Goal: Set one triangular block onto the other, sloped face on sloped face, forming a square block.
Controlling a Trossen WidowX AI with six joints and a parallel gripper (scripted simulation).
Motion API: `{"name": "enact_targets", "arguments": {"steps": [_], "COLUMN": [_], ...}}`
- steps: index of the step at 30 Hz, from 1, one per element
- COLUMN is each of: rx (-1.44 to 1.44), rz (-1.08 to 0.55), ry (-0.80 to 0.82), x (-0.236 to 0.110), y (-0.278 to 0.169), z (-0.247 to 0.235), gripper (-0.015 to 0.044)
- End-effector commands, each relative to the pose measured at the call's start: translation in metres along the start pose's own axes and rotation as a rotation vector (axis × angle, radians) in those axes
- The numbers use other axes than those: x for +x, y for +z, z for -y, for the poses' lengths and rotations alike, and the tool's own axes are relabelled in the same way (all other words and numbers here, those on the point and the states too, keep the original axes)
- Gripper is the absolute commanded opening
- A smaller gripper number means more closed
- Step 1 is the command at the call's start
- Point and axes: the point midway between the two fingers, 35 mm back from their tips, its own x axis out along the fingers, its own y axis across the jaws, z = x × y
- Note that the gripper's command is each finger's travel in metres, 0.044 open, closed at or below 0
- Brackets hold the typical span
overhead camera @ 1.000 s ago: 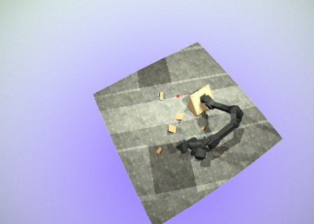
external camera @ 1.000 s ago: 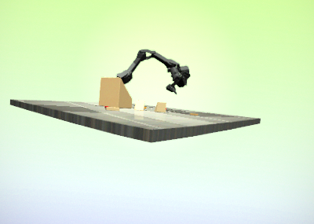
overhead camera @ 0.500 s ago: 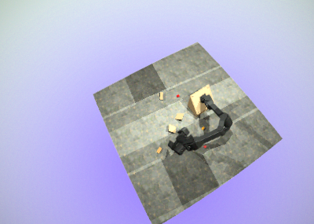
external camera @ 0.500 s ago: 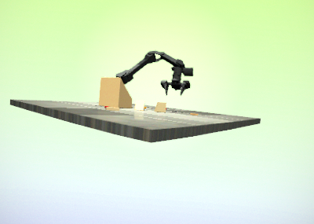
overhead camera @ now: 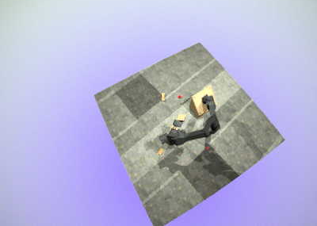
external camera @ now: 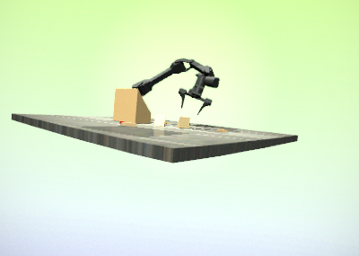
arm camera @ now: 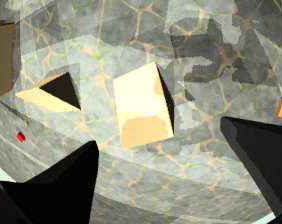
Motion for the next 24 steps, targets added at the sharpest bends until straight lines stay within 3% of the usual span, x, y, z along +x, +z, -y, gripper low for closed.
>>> {"name": "enact_targets", "arguments": {"steps": [1,24], "rx": [-0.361,-0.395], "rz": [0.345,0.371], "ry": [-0.229,-0.273], "x": [-0.0003,0.0003], "y": [-0.0503,-0.0554], "z": [-0.0246,-0.0274], "gripper": [0.0440,0.0440]}}
